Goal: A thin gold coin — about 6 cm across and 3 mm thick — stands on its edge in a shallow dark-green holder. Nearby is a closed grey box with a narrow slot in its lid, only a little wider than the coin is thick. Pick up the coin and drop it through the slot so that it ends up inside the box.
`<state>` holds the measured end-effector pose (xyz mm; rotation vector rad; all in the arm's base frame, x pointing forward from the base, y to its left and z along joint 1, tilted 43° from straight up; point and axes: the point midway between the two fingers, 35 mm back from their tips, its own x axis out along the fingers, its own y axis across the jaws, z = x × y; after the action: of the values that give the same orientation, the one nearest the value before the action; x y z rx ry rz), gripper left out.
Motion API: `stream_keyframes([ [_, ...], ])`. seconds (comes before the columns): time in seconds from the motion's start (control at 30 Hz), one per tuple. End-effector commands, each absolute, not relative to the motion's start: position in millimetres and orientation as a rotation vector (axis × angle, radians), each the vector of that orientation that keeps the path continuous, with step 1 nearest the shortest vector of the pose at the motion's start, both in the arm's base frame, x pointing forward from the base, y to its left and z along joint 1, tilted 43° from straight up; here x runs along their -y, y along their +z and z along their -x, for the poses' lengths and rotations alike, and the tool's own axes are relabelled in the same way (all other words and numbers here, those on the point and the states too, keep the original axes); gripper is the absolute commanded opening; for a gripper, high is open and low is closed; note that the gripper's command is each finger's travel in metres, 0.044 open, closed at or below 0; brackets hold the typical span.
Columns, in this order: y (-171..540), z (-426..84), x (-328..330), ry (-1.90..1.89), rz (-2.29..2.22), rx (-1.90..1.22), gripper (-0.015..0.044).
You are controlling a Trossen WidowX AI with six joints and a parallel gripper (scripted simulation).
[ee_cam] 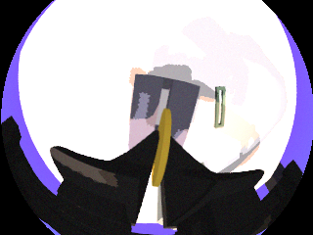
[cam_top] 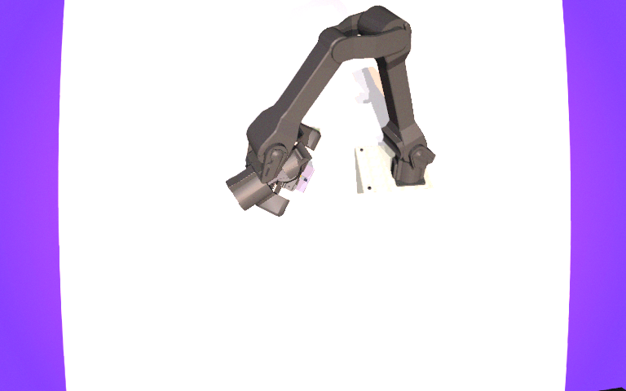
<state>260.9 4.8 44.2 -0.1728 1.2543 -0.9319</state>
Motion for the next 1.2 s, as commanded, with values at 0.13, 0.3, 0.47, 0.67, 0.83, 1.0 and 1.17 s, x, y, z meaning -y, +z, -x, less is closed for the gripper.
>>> stream_keyframes([
  [0.13,41,-261,-1,-0.93,0.183,-1.253,0.0],
  [0.3,39,-261,1,-0.93,0.184,-1.253,0.0],
  [0.47,40,-261,-1,-0.932,0.173,-1.254,0.0131],
  [0.67,40,-261,-1,-0.932,0.173,-1.254,0.0161],
  [0.83,41,-261,-2,-0.932,0.173,-1.254,0.0187],
  [1.0,53,-261,-13,-0.931,0.173,-1.255,0.0318],
  [1.17,68,-259,-27,-0.931,0.179,-1.256,0.044],
])
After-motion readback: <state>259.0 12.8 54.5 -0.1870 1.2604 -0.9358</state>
